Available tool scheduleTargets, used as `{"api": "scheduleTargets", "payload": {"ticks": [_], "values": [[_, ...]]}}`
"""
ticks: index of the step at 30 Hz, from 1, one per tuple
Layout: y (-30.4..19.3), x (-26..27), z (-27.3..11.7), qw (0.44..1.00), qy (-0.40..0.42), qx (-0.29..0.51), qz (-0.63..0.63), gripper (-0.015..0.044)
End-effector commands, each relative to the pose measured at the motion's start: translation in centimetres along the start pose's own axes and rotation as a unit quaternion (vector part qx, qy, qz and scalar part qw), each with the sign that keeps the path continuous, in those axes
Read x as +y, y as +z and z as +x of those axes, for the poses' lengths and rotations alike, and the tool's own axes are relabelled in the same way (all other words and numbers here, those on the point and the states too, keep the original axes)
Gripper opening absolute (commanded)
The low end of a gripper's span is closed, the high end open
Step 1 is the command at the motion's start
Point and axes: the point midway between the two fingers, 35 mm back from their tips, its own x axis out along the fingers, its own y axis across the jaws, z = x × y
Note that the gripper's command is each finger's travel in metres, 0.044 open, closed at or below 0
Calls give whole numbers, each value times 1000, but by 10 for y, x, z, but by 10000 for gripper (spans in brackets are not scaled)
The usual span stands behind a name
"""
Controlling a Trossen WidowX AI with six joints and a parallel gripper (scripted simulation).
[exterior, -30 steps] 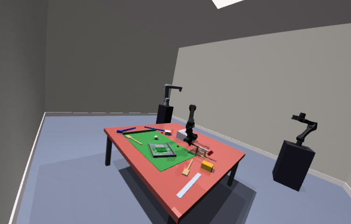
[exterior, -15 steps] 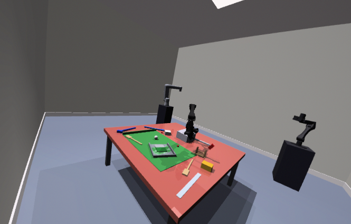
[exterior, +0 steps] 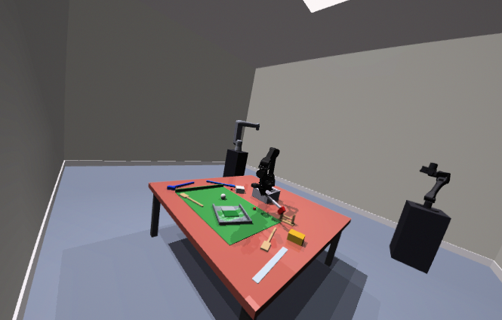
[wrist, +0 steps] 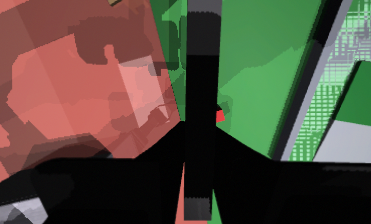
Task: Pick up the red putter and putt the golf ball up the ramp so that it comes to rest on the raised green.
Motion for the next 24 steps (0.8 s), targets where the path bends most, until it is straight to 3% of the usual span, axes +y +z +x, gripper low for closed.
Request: {"api": "scheduleTargets", "payload": {"ticks": [1, 24], "values": [[-18, -13, -8, 998, -2, 10, 66, 0], [-129, -46, -52, 909, -9, 64, 412, 0]]}}
